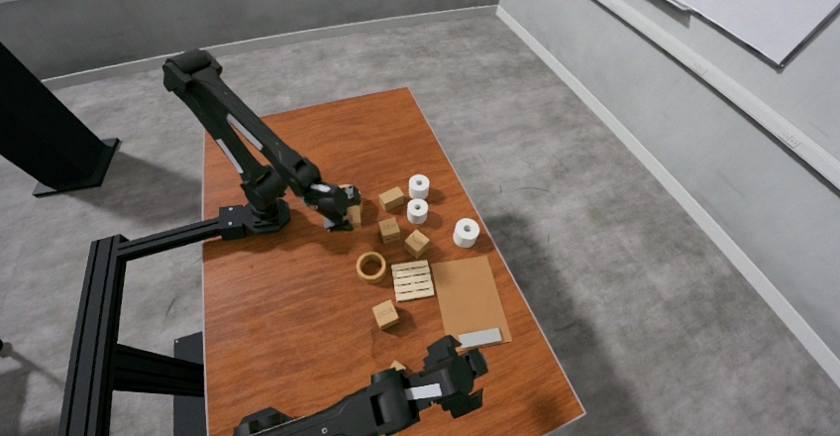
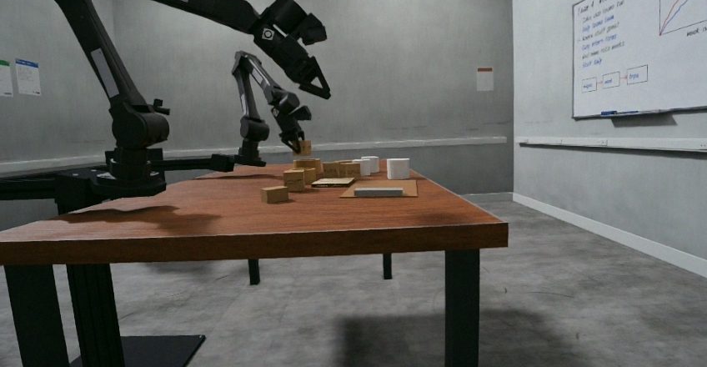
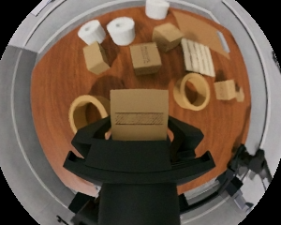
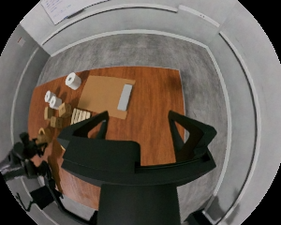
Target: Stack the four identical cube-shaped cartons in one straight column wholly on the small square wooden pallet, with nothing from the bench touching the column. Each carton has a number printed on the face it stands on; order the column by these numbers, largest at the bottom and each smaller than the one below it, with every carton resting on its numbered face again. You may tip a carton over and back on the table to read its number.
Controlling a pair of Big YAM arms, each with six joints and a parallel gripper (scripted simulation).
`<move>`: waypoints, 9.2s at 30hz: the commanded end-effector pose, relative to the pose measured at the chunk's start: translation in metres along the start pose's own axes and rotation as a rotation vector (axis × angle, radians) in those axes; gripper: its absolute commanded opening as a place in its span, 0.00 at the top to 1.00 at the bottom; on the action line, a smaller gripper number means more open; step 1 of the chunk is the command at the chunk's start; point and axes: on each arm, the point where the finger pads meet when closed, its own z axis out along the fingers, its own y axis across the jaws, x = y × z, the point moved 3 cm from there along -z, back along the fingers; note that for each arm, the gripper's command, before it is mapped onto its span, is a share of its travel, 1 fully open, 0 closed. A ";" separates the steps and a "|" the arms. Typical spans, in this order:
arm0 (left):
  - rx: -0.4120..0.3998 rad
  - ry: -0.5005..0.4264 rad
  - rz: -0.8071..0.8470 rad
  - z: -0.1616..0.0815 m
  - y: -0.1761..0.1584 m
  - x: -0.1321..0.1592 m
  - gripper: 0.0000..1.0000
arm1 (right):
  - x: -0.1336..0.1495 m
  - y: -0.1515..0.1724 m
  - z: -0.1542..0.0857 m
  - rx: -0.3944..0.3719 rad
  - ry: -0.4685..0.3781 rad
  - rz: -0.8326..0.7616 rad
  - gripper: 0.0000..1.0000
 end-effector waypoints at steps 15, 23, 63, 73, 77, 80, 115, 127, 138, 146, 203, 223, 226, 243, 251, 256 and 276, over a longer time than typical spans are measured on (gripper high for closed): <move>0.038 -0.063 -0.070 -0.205 -0.049 -0.153 0.46 | -0.009 0.001 -0.002 -0.003 -0.027 -0.012 0.00; 0.036 -0.072 -0.064 -0.187 -0.133 -0.203 0.46 | -0.009 0.001 -0.002 -0.003 -0.027 -0.012 0.00; 0.900 -0.082 -0.612 -0.156 -0.168 -0.227 0.46 | -0.009 0.001 -0.002 -0.003 -0.027 -0.012 0.00; 1.101 -0.096 -0.645 -0.162 -0.171 -0.226 0.46 | -0.009 0.001 -0.002 -0.003 -0.027 -0.012 0.00; 1.086 -0.085 -0.638 -0.158 -0.172 -0.223 0.46 | -0.009 0.001 -0.002 -0.003 -0.027 -0.012 0.00; 1.083 -0.081 -0.638 -0.156 -0.172 -0.223 0.46 | -0.009 0.001 -0.002 -0.003 -0.027 -0.012 0.00; 1.080 -0.079 -0.638 -0.162 -0.174 -0.231 0.46 | -0.008 0.071 0.033 -0.254 -0.206 0.509 0.00; 1.080 -0.079 -0.638 -0.162 -0.174 -0.231 0.46 | -0.028 0.125 0.026 -0.544 -0.308 0.825 0.00; 1.080 -0.079 -0.638 -0.162 -0.174 -0.231 0.46 | -0.002 0.182 -0.001 -0.926 -0.239 1.160 0.00; 1.080 -0.079 -0.638 -0.162 -0.174 -0.231 0.46 | 0.008 0.207 -0.027 -1.145 -0.146 1.317 0.00; 1.080 -0.079 -0.638 -0.162 -0.174 -0.231 0.46 | 0.013 0.232 -0.071 -1.401 -0.065 1.357 0.00; 1.034 -0.091 -0.619 -0.094 -0.036 -0.138 0.46 | -0.032 0.163 -0.002 -0.847 -0.377 0.998 0.00; 1.040 -0.107 -0.608 -0.090 -0.014 -0.131 0.46 | -0.035 0.151 0.005 -0.751 -0.388 0.919 0.00; 1.038 -0.136 -0.535 -0.052 0.085 -0.085 0.46 | -0.037 0.077 0.023 -0.303 -0.314 0.447 0.00; 1.036 -0.174 -0.473 -0.038 0.118 -0.066 0.46 | -0.030 0.044 0.016 -0.150 -0.218 0.220 0.00; 1.006 -0.246 -0.441 -0.023 0.150 -0.068 0.46 | -0.021 0.022 0.012 -0.070 -0.125 0.085 0.00; 0.843 -0.392 -0.193 0.029 0.219 -0.039 0.46 | -0.019 -0.002 -0.005 0.004 -0.034 -0.016 0.00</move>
